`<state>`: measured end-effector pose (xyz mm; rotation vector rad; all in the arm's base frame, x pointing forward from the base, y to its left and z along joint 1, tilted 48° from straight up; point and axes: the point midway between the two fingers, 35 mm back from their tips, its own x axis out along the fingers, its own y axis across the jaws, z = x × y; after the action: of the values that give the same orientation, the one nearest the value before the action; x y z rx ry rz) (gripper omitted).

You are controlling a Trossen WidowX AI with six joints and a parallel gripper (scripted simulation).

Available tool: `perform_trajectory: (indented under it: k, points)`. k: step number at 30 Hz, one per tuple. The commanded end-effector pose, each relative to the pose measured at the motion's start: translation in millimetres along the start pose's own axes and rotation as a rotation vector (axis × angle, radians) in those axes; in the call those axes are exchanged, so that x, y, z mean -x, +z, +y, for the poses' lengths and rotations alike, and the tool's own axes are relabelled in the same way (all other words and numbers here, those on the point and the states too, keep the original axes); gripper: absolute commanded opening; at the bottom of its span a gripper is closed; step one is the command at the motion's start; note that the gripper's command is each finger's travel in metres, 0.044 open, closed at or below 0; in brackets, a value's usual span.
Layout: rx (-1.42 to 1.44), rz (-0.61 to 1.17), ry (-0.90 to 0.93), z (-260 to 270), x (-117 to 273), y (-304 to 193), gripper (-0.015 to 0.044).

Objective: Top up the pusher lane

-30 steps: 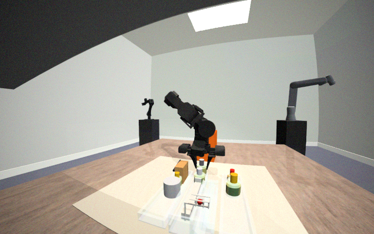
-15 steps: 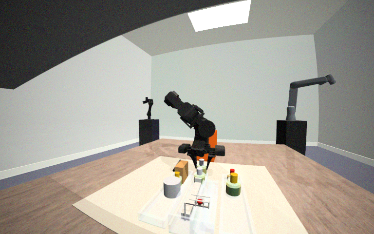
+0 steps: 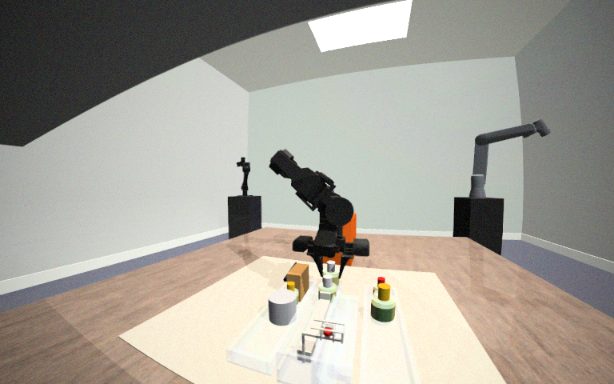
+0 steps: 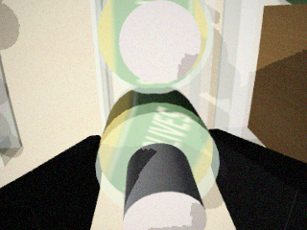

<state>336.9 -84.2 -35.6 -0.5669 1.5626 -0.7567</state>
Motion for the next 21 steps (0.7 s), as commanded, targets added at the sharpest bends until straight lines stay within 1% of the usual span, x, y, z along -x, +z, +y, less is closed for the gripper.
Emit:
perform_trajectory:
  k: [1, 21]
  points:
    - [-0.014, -0.024, 0.0, -0.6, 4.1, 8.8, 0.0]
    - [-0.014, -0.024, 0.0, -0.7, 4.1, 11.3, 0.0]
